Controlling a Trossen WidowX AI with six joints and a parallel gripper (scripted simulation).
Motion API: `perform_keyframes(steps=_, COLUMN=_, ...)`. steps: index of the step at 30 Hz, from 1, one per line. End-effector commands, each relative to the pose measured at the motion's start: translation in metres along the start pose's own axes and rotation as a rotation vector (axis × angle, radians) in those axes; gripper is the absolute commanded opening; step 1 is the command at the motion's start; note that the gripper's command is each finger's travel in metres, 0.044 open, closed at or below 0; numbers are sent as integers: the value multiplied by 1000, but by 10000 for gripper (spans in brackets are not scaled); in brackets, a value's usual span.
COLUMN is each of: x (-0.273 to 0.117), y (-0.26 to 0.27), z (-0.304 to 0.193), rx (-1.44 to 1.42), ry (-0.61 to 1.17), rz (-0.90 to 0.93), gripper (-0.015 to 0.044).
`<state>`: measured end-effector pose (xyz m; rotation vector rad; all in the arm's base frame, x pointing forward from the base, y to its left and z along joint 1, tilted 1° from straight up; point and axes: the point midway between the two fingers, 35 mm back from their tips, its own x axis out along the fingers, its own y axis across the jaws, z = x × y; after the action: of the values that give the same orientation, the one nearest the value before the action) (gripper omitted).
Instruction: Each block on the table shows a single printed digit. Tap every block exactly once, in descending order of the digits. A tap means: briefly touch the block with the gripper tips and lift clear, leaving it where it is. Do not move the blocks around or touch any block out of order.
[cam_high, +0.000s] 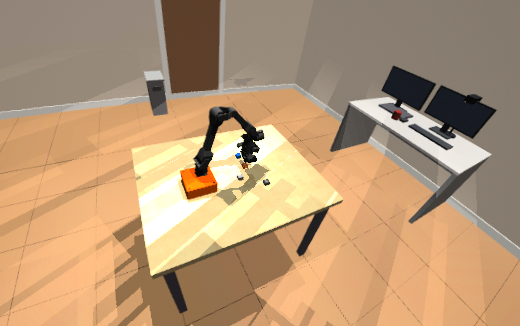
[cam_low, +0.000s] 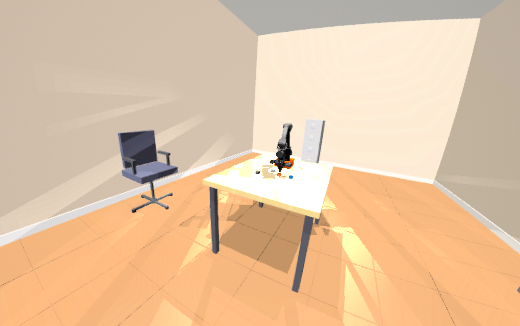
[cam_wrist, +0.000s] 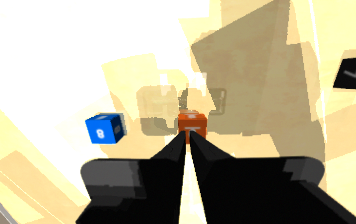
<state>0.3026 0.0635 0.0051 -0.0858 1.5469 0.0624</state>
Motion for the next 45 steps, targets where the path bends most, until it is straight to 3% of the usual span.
perform_keyframes(steps=1, x=-12, y=0, z=3, rx=4, ry=-12, rz=-1, gripper=20)
perform_keyframes(steps=3, x=-22, y=0, z=4, rx=4, ry=-12, rz=-1, gripper=20)
perform_keyframes(steps=8, x=-90, y=0, z=2, rx=4, ry=-12, rz=-1, gripper=20)
perform_keyframes(steps=16, x=-93, y=5, z=3, rx=5, ry=-15, rz=3, gripper=20)
perform_keyframes(steps=22, x=-94, y=72, z=7, rx=7, ry=-21, rz=19, gripper=20)
perform_keyframes(steps=29, x=-91, y=100, z=6, rx=4, ry=-12, rz=8, gripper=20)
perform_keyframes(steps=35, x=-15, y=100, z=6, rx=4, ry=-12, rz=8, gripper=20)
perform_keyframes(steps=45, x=-9, y=100, z=6, rx=4, ry=-12, rz=8, gripper=20)
